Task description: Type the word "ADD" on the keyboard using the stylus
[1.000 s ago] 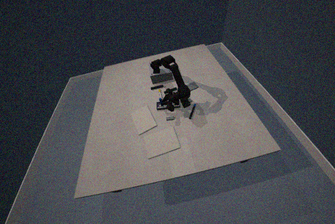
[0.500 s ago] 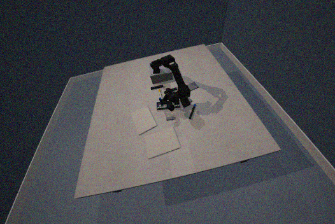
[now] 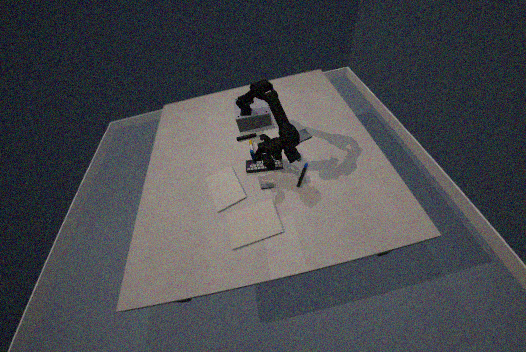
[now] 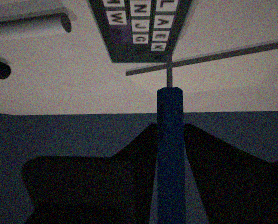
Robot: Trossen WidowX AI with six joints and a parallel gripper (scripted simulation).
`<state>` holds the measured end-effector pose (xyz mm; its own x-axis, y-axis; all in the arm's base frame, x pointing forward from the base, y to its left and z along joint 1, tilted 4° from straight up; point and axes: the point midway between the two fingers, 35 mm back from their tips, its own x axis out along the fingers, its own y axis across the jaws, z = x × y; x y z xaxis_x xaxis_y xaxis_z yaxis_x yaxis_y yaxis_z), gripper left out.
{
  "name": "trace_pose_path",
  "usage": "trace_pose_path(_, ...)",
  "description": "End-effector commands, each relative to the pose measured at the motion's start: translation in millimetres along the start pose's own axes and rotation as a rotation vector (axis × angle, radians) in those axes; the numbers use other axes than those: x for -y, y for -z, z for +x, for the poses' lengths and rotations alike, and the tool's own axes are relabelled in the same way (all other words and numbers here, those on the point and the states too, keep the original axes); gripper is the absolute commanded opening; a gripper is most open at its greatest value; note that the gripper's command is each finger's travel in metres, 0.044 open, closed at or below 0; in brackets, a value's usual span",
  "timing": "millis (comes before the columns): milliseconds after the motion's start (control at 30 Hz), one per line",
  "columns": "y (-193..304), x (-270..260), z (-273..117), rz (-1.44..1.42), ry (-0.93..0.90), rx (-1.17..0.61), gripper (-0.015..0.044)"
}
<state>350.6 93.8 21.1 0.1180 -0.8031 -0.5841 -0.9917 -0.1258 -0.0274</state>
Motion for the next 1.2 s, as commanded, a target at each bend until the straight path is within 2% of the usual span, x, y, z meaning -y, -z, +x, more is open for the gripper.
trace_pose_path(0, -3.1, -1.6, -10.7, -0.057, 0.082, 0.002, 0.0031)
trace_pose_path(167, -6.1, -3.4, -22.7, -0.117, 0.181, 0.005, 0.0000)
trace_pose_path(533, -9.0, -10.8, -47.3, -0.240, 0.376, -0.016, 0.0000)
trace_pose_path(1167, -26.2, -11.0, -38.0, -0.241, 0.379, -0.017, 0.0000)
